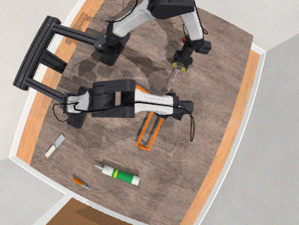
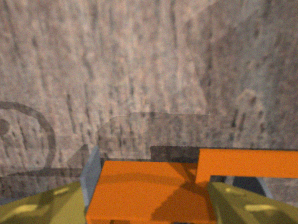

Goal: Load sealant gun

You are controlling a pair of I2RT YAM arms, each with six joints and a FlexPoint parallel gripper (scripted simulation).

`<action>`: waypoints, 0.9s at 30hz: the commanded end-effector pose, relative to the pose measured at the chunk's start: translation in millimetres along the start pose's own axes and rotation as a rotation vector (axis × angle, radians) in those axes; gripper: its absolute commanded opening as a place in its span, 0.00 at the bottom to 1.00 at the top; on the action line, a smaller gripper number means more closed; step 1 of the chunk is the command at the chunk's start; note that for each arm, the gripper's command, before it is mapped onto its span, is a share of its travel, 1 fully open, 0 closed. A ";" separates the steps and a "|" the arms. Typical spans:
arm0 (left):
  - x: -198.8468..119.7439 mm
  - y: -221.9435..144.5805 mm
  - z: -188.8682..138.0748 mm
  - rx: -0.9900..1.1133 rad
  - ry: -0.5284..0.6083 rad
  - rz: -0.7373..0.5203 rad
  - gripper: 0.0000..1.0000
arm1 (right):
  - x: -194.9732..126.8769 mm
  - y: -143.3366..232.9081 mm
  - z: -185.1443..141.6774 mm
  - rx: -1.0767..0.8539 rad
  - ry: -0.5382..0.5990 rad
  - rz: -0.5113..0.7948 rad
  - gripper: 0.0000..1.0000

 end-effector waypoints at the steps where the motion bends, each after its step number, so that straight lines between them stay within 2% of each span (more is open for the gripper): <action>1: -15.7 -3.2 32.2 0.018 -0.034 0.009 0.00 | 20.8 -19.0 -11.7 0.033 0.069 -0.086 0.03; 10: -22.4 -10.9 56.8 0.017 -0.042 -0.013 0.00 | 20.8 -18.7 -11.8 0.012 0.070 -0.085 0.03; 12: -22.5 -14.8 58.6 0.020 -0.052 -0.043 0.00 | 20.8 -19.3 -11.7 0.013 0.070 -0.085 0.03; 27: -17.1 -12.3 63.5 0.015 -0.050 -0.039 0.00 | 20.8 -19.4 -11.7 0.014 0.071 -0.085 0.03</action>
Point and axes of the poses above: on each arm, the point where the finger pads meet when closed, its own x axis out along the fingers, its own y axis across the jaws, z = x × y, the point moved 10 cm from there along -x, back along the fingers, and after that the axes turned 11 degrees about -x, right-handed, at the moved point
